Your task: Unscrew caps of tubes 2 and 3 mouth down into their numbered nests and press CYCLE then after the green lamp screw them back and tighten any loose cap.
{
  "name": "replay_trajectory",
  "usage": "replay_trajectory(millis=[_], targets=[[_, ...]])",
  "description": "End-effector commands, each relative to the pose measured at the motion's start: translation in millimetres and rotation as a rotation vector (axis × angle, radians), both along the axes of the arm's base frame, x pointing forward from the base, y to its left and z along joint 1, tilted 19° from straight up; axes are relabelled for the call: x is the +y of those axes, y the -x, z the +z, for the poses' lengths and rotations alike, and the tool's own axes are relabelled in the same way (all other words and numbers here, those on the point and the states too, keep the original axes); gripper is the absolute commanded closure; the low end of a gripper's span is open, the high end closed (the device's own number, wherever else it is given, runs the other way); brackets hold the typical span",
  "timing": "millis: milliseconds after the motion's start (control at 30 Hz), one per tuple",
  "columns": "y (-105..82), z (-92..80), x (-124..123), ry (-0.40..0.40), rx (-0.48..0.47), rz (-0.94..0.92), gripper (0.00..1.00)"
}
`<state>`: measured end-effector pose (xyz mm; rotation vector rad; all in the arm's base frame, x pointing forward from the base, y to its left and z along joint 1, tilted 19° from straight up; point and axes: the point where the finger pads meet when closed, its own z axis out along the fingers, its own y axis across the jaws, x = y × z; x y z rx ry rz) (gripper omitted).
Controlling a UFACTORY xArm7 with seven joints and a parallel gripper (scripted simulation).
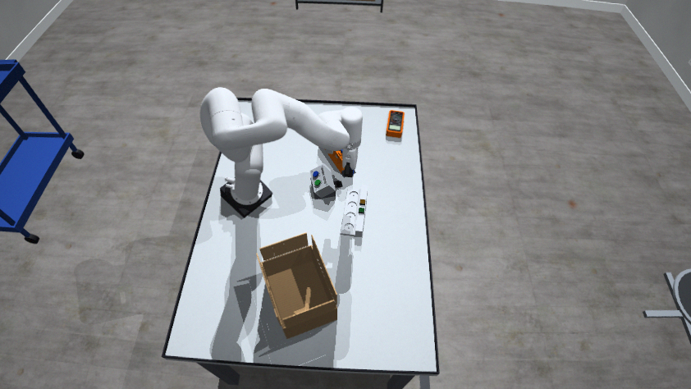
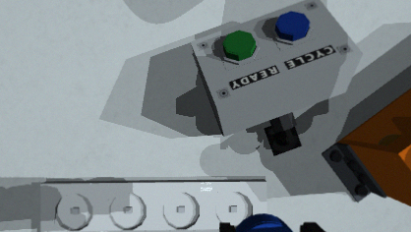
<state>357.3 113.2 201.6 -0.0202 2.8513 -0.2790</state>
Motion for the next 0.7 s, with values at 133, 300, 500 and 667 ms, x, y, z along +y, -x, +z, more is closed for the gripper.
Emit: replay_trajectory(millis=[133,300,500,667], targets=[[-22.9,18.4,-50,-0.003,-0.003,0.004,1.0],[-22.9,18.4,-50,-0.003,-0.003,0.004,1.0],[-28.4,-0.4,-54,-0.003,-0.003,0.004,1.0],[-35.2,-24.1,-59,-0.003,-0.003,0.004,1.0]])
